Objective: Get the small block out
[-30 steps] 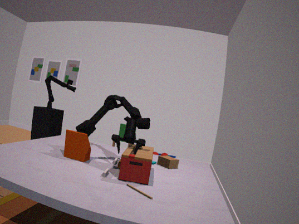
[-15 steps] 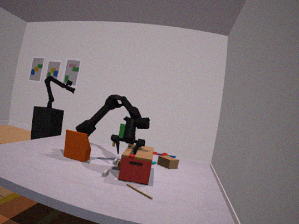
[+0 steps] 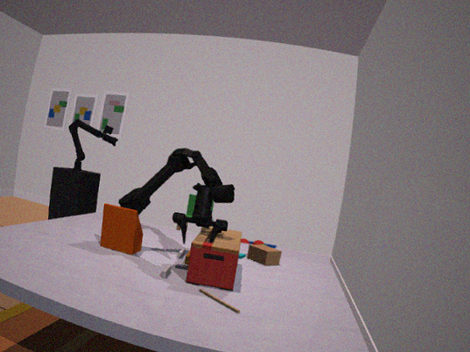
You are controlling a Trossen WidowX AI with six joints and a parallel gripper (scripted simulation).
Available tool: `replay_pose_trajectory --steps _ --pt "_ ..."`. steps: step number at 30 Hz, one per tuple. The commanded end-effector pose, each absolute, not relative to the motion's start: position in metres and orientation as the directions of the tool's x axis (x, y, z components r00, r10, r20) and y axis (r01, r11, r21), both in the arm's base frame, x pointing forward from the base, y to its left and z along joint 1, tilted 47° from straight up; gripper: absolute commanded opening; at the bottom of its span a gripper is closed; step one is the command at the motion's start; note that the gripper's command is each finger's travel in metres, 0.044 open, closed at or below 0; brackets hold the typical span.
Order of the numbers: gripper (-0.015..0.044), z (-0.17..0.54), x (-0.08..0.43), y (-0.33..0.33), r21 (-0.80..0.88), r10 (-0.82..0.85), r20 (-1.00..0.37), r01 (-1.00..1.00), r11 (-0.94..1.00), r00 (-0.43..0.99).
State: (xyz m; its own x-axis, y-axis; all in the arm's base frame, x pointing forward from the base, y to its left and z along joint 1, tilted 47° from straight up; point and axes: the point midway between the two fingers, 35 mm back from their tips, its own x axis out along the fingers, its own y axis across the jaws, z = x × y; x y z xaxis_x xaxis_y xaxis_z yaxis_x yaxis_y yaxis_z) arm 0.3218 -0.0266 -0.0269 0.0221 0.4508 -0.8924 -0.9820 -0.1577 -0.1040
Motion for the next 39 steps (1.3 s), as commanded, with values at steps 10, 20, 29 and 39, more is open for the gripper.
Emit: replay_pose_trajectory --steps 10,20,29,39 --pt "0.04 -0.048 0.328 -0.046 -0.104 0.447 -0.894 -0.981 -0.161 0.021" --pt "0.04 -0.042 0.326 -0.04 -0.104 0.448 -0.894 -0.981 -0.161 0.021" --pt "0.04 -0.045 0.327 -0.043 -0.104 0.447 -0.894 -0.981 -0.161 0.021" --pt "0.04 -0.053 0.329 -0.051 -0.104 0.447 -0.894 -0.981 -0.162 0.022"
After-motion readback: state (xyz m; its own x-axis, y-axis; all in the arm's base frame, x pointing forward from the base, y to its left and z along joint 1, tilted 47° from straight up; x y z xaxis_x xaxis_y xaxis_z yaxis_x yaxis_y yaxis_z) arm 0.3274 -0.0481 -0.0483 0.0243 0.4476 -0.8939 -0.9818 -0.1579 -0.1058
